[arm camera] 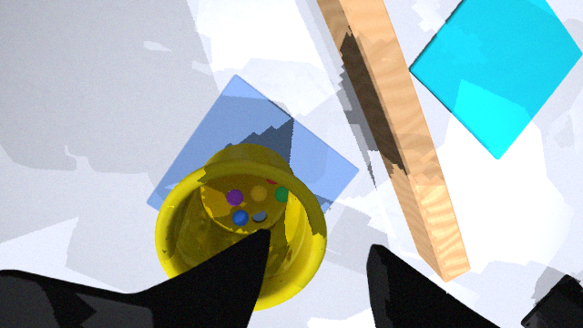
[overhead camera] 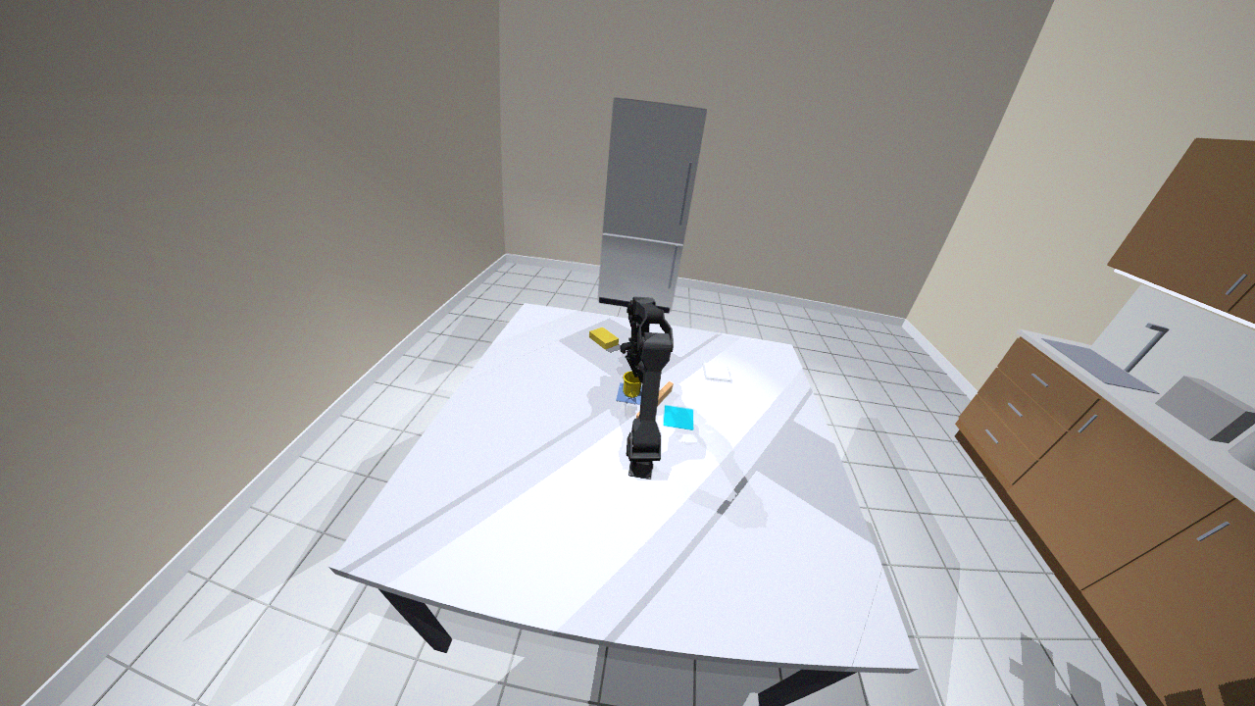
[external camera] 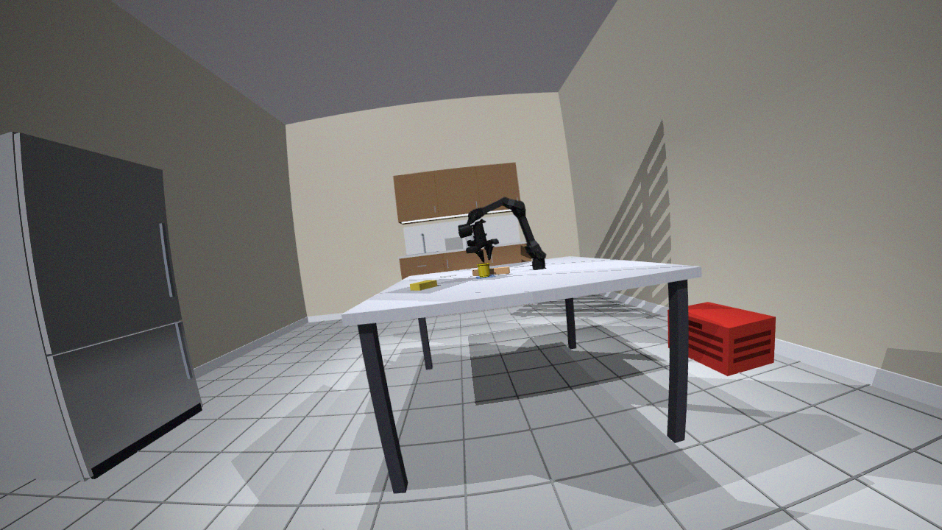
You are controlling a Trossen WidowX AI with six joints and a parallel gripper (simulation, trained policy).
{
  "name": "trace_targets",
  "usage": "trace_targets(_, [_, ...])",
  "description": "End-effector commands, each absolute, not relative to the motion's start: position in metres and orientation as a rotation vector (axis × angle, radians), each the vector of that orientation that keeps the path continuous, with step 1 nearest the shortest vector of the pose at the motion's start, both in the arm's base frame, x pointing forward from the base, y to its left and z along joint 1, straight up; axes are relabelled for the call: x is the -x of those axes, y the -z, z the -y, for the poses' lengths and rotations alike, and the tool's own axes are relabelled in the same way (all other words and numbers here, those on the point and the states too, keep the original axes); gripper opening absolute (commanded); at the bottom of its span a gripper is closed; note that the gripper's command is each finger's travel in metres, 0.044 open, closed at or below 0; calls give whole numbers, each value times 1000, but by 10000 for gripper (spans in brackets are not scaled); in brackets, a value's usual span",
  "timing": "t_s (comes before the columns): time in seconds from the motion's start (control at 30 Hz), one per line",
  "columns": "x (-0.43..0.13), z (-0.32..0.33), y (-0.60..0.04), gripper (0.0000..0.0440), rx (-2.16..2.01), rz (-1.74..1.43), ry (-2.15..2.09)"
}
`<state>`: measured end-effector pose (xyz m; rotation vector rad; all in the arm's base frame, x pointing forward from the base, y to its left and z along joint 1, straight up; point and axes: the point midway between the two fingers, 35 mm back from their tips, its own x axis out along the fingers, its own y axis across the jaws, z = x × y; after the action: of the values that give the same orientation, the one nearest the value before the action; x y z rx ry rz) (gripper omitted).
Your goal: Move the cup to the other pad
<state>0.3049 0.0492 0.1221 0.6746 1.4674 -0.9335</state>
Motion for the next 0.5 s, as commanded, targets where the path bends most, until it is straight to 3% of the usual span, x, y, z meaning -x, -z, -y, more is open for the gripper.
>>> trace_targets(0.0, [-303,-48,-108,189,-658,-1483,954])
trace_targets(0.4, [-297,-47,-67,190,-600,-1530,939])
trace_targets(0.47, [-296,-47,-62,162,-588,-1537,925])
